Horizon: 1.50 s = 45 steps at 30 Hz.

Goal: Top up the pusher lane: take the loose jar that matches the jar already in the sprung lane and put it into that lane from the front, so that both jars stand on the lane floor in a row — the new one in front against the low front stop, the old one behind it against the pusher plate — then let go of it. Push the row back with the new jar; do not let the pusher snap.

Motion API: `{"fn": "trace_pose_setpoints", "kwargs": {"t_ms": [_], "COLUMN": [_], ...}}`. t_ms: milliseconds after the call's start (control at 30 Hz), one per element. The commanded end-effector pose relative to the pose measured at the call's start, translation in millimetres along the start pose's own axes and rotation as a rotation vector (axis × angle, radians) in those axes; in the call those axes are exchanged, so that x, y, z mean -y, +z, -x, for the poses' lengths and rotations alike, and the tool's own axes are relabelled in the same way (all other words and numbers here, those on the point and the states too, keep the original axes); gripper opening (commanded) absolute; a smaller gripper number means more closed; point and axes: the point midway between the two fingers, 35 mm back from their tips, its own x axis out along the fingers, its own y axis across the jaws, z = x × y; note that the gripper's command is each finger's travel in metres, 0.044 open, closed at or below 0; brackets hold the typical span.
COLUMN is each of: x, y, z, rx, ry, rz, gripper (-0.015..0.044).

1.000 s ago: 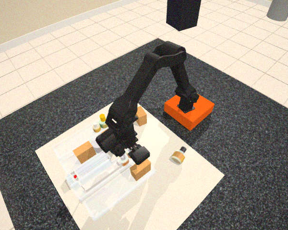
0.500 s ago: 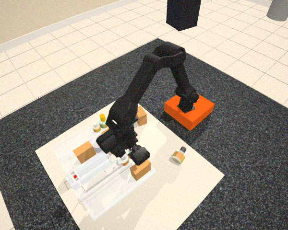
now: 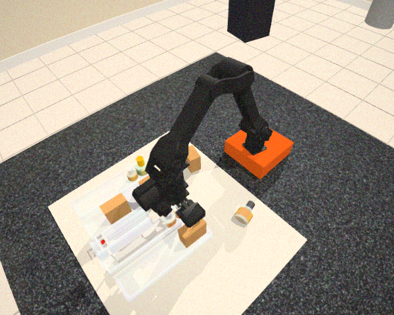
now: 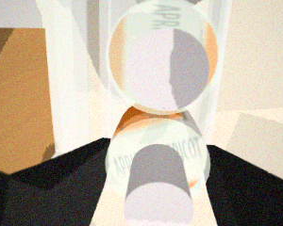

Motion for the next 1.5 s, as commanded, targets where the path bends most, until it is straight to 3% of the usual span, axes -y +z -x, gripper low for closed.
{"fn": "trace_pose_setpoints", "kwargs": {"t_ms": [0, 1467], "x": [-0.3, -0.3], "y": [7.0, 0.0], "z": [0.8, -5.2], "rx": [0.03, 0.029], "ry": [0.002, 0.002], "rz": [0.004, 0.004], "gripper": [0.0, 0.0]}}
